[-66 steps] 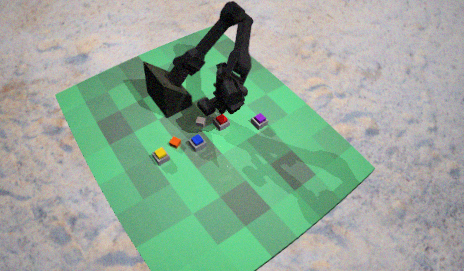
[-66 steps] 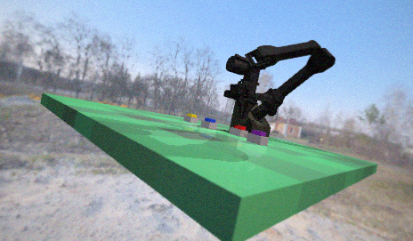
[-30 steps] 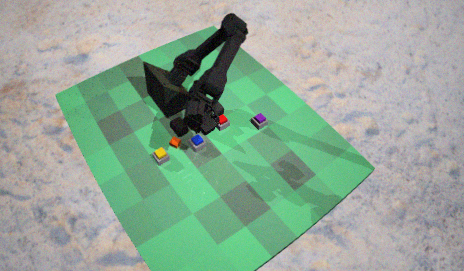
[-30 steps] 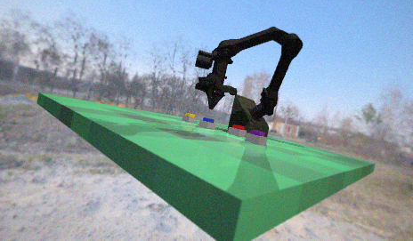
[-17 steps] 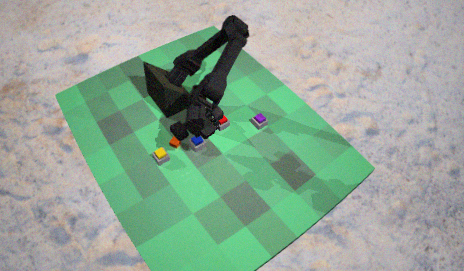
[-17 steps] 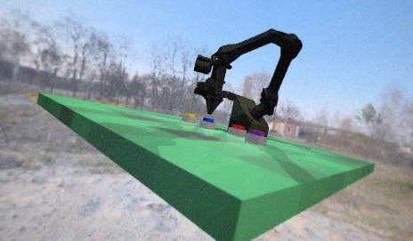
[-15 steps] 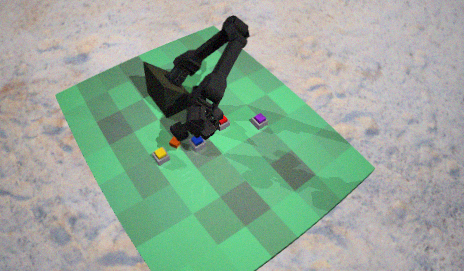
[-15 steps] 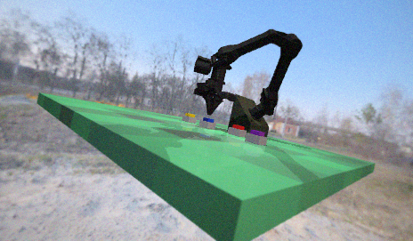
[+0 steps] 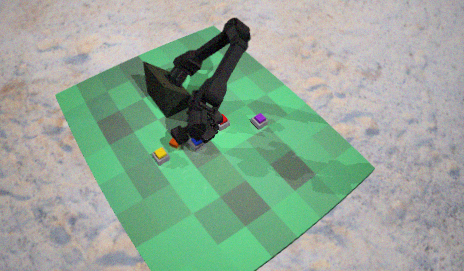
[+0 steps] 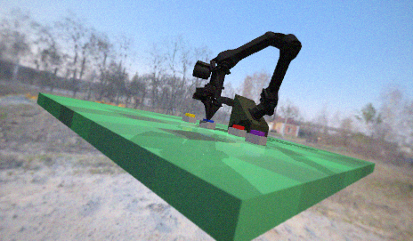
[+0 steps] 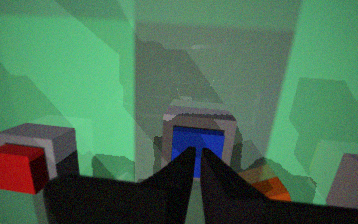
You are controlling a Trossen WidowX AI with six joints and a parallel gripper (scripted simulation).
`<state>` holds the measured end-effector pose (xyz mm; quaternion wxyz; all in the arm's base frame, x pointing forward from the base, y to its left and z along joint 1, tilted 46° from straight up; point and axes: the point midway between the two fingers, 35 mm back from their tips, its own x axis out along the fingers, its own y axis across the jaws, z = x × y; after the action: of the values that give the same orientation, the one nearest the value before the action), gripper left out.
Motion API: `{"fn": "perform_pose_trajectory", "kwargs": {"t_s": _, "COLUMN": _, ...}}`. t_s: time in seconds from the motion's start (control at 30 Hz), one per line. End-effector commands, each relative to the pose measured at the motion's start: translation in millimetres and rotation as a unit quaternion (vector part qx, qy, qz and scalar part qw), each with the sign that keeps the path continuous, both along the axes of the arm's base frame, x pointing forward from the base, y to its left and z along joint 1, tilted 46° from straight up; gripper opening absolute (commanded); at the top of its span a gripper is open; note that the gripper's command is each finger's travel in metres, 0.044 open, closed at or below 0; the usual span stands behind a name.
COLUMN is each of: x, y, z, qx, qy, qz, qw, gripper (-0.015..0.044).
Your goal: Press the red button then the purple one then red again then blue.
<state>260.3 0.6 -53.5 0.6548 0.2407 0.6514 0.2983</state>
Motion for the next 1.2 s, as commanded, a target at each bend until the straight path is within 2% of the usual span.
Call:
{"fn": "perform_pose_trajectory", "kwargs": {"t_s": 0.0, "x": -2, "y": 3, "z": -2, "qx": 0.004, "qy": 0.004, "qz": -0.001, "qw": 1.0, "gripper": 0.002}}
{"fn": "perform_pose_trajectory", "kwargs": {"t_s": 0.47, "x": -2, "y": 3, "z": -2, "qx": 0.004, "qy": 0.004, "qz": -0.001, "qw": 1.0, "gripper": 0.002}}
{"fn": "perform_pose_trajectory", "kwargs": {"t_s": 0.6, "x": -1, "y": -20, "z": 20, "qx": 0.003, "qy": 0.004, "qz": -0.001, "qw": 1.0, "gripper": 0.002}}
{"fn": "perform_pose_trajectory", "kwargs": {"t_s": 0.73, "x": -1, "y": -22, "z": 22, "qx": 0.003, "qy": 0.004, "qz": -0.001, "qw": 1.0, "gripper": 0.002}}
{"fn": "perform_pose_trajectory", "kwargs": {"t_s": 0.8, "x": 3, "y": -17, "z": 32, "qx": 0.001, "qy": 0.005, "qz": -0.002, "qw": 1.0, "gripper": 0.0073}}
{"fn": "perform_pose_trajectory", "kwargs": {"t_s": 0.97, "x": 19, "y": 25, "z": 109, "qx": -0.008, "qy": 0.005, "qz": -0.004, "qw": 1.0, "gripper": 0.0204}}
{"fn": "perform_pose_trajectory", "kwargs": {"t_s": 1.17, "x": 4, "y": 77, "z": 190, "qx": -0.004, "qy": 0.004, "qz": -0.004, "qw": 1.0, "gripper": 0.0361}}
